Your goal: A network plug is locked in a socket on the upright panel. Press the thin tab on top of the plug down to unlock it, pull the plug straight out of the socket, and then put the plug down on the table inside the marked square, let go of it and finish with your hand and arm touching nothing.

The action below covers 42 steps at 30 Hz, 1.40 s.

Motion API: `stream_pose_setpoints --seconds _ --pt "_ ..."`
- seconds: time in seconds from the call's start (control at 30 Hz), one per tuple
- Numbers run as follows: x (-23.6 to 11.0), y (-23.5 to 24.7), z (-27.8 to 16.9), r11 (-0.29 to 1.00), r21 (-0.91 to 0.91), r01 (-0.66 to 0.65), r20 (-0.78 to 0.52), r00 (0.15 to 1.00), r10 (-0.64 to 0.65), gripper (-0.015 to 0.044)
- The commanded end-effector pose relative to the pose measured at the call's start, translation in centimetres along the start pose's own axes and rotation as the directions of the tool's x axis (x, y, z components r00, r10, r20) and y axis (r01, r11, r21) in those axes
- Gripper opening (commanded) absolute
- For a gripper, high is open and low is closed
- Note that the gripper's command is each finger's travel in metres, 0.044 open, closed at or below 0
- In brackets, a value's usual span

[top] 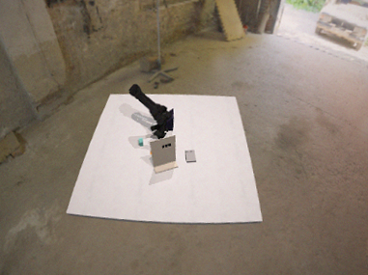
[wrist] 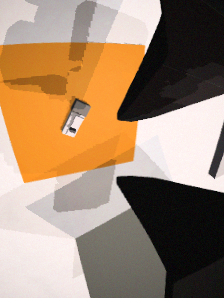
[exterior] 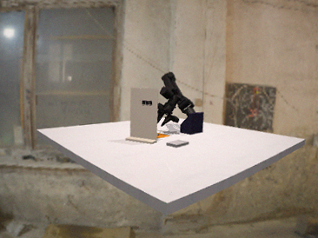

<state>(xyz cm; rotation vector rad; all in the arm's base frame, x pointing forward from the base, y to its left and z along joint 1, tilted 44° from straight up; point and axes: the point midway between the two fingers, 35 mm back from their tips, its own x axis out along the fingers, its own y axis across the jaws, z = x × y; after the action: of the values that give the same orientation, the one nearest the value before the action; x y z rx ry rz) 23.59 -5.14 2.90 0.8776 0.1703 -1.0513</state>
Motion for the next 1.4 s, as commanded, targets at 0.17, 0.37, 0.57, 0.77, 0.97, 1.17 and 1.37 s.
stream_pose_setpoints --seconds 0.17,0.37,0.57,0.77,0.97,1.17,1.37 --pt "-0.7 0.6 0.1 1.0 0.012 -0.003 0.005 1.0 0.003 0.0156" --pt "-1.2 0.8 0.1 1.0 0.011 -0.003 0.005 1.0 0.003 0.0156" --pt "-1.7 1.1 0.1 1.0 0.011 -0.003 0.006 1.0 0.003 0.0156" --pt "-2.2 1.3 0.1 1.0 0.01 -0.005 0.007 1.0 0.005 0.0156" --pt "-2.7 1.6 0.2 1.0 0.009 -0.007 0.009 1.0 0.007 0.0156" --pt "-3.3 1.8 0.3 1.0 0.008 -0.009 0.011 1.0 0.009 0.0156" --pt "-3.8 2.1 0.5 1.0 0.007 -0.013 0.013 1.0 0.013 0.0156"
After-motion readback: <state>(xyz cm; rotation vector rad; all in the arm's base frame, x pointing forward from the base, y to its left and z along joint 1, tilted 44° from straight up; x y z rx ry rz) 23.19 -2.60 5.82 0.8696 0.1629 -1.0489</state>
